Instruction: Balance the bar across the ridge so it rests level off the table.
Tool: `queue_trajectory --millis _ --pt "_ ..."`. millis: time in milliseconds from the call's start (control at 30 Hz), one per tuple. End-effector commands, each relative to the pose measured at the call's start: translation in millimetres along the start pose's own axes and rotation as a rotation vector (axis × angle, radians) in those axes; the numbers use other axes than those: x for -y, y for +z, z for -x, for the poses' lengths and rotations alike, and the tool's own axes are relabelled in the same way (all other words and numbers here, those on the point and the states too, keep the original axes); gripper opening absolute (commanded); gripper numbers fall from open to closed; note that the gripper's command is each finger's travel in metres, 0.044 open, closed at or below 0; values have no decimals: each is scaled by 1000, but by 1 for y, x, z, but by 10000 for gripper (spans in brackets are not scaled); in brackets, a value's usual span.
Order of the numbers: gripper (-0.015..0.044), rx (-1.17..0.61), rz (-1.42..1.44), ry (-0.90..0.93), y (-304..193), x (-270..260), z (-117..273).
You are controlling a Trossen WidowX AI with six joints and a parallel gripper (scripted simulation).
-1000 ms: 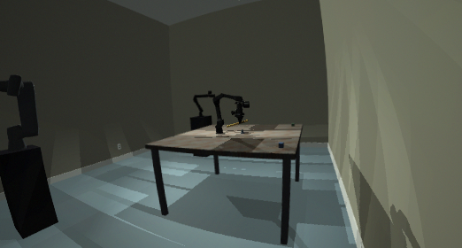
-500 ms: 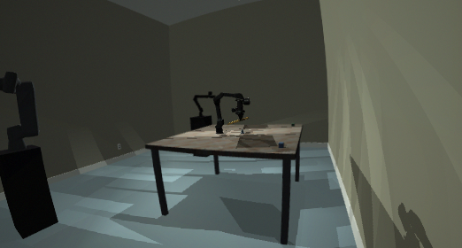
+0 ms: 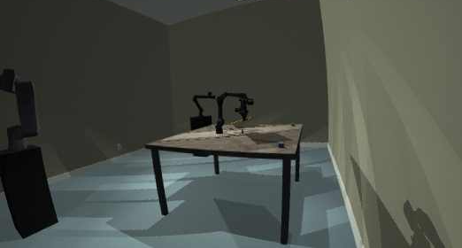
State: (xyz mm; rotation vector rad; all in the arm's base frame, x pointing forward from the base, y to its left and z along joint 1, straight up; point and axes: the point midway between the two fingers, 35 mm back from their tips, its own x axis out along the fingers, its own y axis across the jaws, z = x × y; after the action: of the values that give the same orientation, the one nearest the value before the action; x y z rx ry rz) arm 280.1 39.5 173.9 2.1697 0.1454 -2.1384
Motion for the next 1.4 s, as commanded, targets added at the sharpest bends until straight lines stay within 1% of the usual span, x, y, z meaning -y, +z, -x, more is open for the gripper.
queue_trajectory --millis 0,1367 --pt "0 -10 7 1 -4 0 -2" --pt "0 -9 7 2 -3 0 -68"
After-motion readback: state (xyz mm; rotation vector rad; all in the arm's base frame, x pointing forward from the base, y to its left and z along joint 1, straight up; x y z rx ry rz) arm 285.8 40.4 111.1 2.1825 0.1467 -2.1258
